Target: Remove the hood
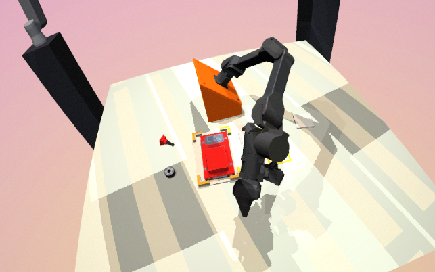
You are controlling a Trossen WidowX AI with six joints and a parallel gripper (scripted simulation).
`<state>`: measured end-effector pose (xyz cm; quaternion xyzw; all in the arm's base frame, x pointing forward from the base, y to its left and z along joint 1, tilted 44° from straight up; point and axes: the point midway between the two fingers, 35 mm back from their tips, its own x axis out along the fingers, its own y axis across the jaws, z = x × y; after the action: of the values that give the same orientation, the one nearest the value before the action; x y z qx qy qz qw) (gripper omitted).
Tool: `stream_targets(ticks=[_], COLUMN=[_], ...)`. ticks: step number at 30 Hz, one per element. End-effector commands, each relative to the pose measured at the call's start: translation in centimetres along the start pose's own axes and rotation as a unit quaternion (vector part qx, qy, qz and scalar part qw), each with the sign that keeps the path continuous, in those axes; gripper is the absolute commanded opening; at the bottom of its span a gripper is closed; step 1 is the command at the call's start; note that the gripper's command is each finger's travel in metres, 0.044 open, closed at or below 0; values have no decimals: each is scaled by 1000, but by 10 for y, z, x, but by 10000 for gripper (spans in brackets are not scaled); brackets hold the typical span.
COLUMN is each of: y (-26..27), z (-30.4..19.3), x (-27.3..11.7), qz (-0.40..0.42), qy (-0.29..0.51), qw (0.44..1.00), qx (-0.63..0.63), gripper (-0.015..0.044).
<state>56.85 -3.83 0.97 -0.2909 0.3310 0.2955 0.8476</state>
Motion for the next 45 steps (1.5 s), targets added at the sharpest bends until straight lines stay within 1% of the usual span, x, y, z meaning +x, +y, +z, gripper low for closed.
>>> stream_targets(ticks=[1, 5, 9, 13, 16, 18, 45], y=[22, 52, 86, 119, 146, 152, 162], z=[-36, -79, -115, -140, -150, -151, -150], x=[-7, -23, -46, -74, -100, -107, -94], qz=[57, 123, 188, 246, 293, 303, 303], qy=[31, 73, 117, 156, 186, 193, 193], qw=[995, 973, 928, 860, 783, 762, 762], qx=[73, 181, 301, 419, 517, 539, 539], gripper=[440, 440, 440, 440, 440, 440, 440])
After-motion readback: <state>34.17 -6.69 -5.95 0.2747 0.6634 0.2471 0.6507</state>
